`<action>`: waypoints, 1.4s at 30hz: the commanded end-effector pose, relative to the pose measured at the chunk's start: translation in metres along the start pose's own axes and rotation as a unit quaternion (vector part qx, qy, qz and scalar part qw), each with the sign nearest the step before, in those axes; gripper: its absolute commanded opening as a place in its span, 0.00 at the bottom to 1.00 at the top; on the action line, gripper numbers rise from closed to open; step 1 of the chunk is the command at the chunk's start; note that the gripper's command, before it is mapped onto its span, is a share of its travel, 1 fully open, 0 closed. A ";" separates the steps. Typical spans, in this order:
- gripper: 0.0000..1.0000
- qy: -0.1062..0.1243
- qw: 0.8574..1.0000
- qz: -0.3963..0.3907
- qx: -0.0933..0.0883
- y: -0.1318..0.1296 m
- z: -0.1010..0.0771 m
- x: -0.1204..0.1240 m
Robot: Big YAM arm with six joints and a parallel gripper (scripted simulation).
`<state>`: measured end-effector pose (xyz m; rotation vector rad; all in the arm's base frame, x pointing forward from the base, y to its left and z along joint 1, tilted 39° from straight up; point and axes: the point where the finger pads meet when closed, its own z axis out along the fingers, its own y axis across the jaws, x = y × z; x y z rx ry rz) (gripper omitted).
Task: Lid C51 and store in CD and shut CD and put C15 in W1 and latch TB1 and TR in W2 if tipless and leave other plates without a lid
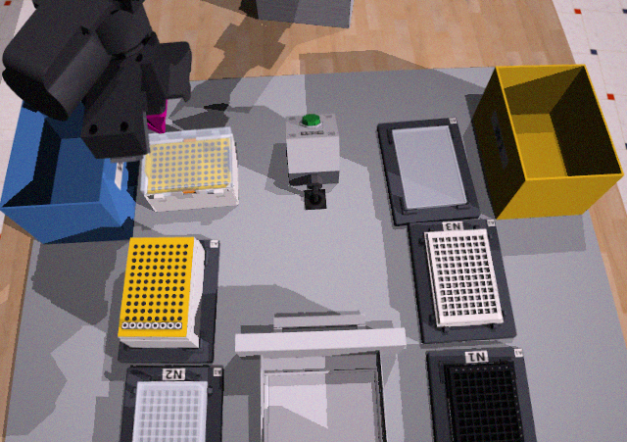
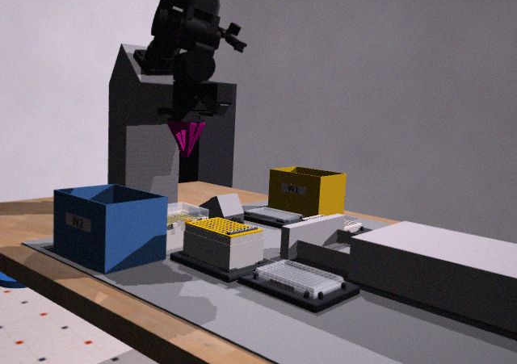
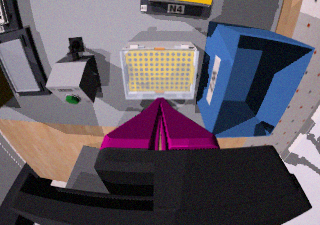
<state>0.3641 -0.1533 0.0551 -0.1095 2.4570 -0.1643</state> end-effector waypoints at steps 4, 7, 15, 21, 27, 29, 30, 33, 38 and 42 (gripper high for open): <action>0.00 0.001 1.000 -0.004 0.000 0.000 -0.003 0.003; 0.00 0.001 1.000 -0.004 0.000 0.000 -0.003 0.003; 0.00 0.001 1.000 -0.004 0.000 0.000 -0.003 0.003; 0.00 0.001 1.000 -0.004 0.000 0.000 -0.003 0.003; 0.00 0.002 1.000 -0.001 0.002 -0.003 0.010 0.014; 0.00 0.002 1.000 -0.001 0.002 -0.003 0.016 0.020; 0.00 0.002 1.000 -0.001 0.002 -0.003 0.019 0.023; 0.00 0.002 1.000 -0.001 0.002 -0.002 0.028 0.031; 0.00 0.004 1.000 0.000 0.001 -0.001 0.043 0.046; 0.00 0.005 1.000 0.000 0.000 0.000 0.049 0.052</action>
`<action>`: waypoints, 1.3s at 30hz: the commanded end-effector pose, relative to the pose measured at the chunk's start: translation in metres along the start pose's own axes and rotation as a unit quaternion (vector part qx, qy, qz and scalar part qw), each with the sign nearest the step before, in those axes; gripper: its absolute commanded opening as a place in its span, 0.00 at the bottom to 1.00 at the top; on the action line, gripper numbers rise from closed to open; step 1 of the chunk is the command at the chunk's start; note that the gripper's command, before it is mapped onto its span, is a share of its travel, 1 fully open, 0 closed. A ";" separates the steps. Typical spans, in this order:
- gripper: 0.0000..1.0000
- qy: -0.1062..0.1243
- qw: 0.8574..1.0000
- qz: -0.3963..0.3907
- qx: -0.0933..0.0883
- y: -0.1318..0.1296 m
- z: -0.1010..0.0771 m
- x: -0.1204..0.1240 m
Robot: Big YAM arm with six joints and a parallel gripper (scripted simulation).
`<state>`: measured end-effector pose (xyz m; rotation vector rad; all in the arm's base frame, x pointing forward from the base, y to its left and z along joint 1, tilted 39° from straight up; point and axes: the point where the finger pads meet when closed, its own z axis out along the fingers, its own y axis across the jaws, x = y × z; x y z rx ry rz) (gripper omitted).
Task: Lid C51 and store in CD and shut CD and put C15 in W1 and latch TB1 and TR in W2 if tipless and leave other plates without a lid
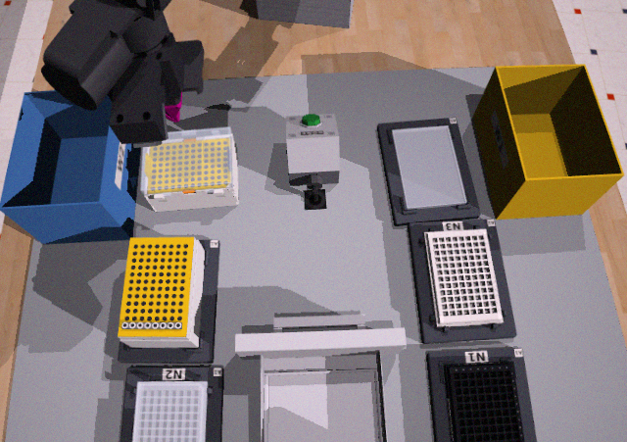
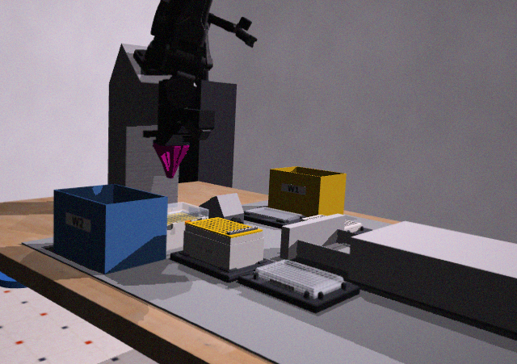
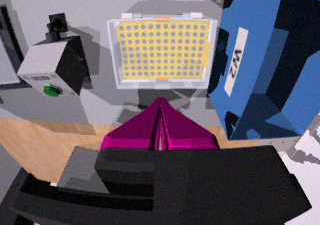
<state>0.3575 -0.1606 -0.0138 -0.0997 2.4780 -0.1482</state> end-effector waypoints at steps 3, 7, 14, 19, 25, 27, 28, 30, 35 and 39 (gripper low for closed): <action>0.00 -0.004 1.000 -0.005 0.005 -0.003 0.008 0.013; 0.00 -0.003 1.000 -0.004 0.005 -0.002 0.015 0.021; 0.00 -0.010 1.000 -0.006 0.005 -0.002 0.014 0.010; 0.00 -0.010 1.000 -0.006 0.005 -0.002 0.014 0.010; 0.00 -0.013 1.000 -0.010 0.003 0.000 0.027 0.006; 0.00 -0.012 1.000 -0.005 0.004 -0.001 0.029 0.006; 0.00 -0.012 1.000 -0.004 0.005 -0.002 0.030 0.007; 0.00 -0.012 1.000 -0.006 0.003 0.000 0.033 0.006; 0.00 -0.017 1.000 -0.003 0.010 -0.006 0.034 0.003; 0.00 -0.012 1.000 -0.006 0.003 0.000 0.043 0.006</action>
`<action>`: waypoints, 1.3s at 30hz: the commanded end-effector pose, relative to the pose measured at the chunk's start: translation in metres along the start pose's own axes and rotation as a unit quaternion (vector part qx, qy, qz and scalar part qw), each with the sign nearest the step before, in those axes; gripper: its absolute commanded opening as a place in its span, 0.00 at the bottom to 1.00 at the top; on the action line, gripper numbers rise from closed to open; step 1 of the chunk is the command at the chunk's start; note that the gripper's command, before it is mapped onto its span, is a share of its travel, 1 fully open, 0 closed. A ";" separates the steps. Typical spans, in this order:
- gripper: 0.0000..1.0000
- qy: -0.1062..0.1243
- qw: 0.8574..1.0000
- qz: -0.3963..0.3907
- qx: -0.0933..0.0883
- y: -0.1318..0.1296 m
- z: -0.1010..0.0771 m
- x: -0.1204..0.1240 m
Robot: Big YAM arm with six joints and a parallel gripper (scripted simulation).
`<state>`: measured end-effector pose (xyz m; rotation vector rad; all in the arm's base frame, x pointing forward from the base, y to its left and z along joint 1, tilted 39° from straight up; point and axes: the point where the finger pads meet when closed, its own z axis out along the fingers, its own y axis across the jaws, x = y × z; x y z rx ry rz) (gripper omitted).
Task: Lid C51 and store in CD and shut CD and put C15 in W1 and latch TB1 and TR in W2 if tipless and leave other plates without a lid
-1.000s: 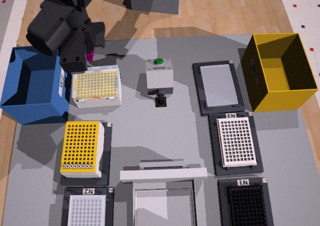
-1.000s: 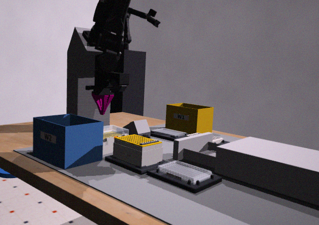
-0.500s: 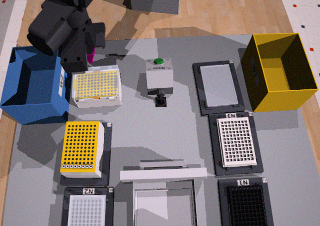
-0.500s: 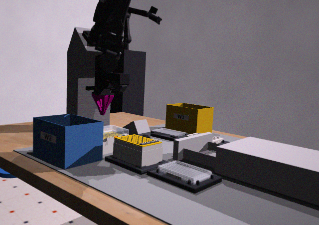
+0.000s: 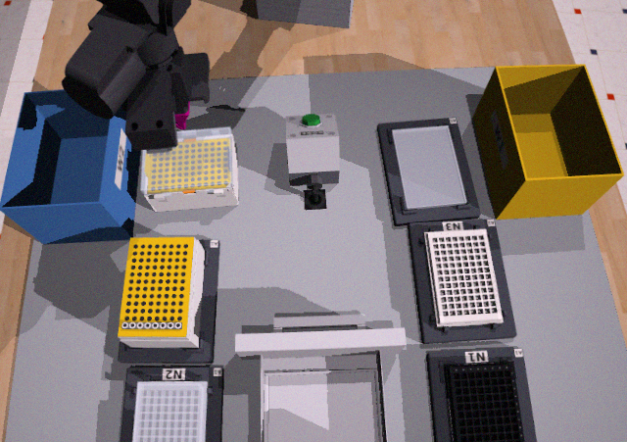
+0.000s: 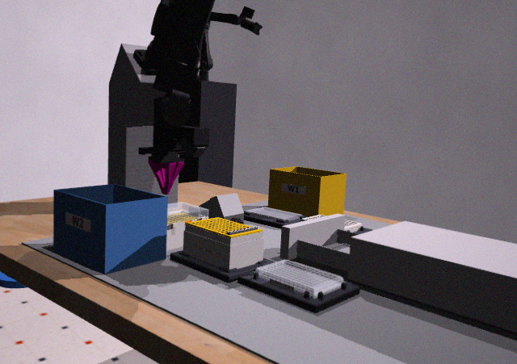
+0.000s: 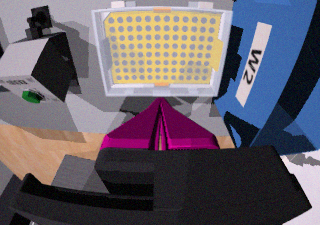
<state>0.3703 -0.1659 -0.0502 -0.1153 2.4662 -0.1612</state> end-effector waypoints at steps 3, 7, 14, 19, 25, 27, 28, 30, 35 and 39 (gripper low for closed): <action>0.00 -0.007 1.000 0.002 0.001 0.000 0.010 -0.006; 0.00 -0.007 1.000 0.001 0.000 0.001 0.015 -0.006; 0.00 -0.006 1.000 0.005 0.003 -0.002 0.021 -0.005; 0.00 -0.007 1.000 0.001 0.000 0.001 0.028 -0.006; 0.00 -0.016 1.000 0.003 0.008 -0.007 0.021 -0.014; 0.00 -0.015 1.000 0.003 0.008 -0.006 0.022 -0.013; 0.00 -0.015 1.000 0.003 0.008 -0.006 0.022 -0.013; 0.00 -0.015 1.000 0.003 0.008 -0.006 0.022 -0.013; 0.00 -0.015 1.000 0.003 0.008 -0.006 0.022 -0.013; 0.00 -0.015 1.000 0.003 0.008 -0.006 0.022 -0.013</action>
